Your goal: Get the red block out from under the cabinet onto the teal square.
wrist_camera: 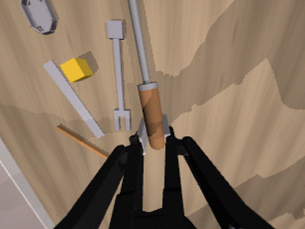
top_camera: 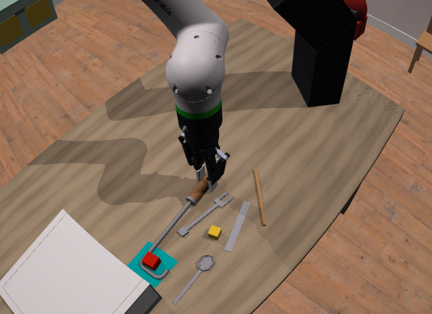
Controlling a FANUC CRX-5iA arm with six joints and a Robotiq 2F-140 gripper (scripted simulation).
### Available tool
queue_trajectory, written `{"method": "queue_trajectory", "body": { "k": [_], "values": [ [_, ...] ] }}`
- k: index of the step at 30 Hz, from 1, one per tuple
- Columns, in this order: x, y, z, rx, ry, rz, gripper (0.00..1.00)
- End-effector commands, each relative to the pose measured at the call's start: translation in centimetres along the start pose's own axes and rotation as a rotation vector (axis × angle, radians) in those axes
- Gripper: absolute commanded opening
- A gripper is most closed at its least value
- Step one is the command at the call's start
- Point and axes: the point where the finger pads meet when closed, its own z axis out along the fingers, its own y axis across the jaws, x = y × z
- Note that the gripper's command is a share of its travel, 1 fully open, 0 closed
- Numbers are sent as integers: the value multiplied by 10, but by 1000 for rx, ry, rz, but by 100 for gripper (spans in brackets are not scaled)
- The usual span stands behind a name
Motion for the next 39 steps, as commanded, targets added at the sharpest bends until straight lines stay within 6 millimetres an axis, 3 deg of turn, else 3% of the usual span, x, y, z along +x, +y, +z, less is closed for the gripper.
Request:
{"method": "queue_trajectory", "body": {
  "k": [1,39],
  "values": [
    [0,0,0,0,0,0,0],
    [9,10,0,0,0,0,0]
  ]
}}
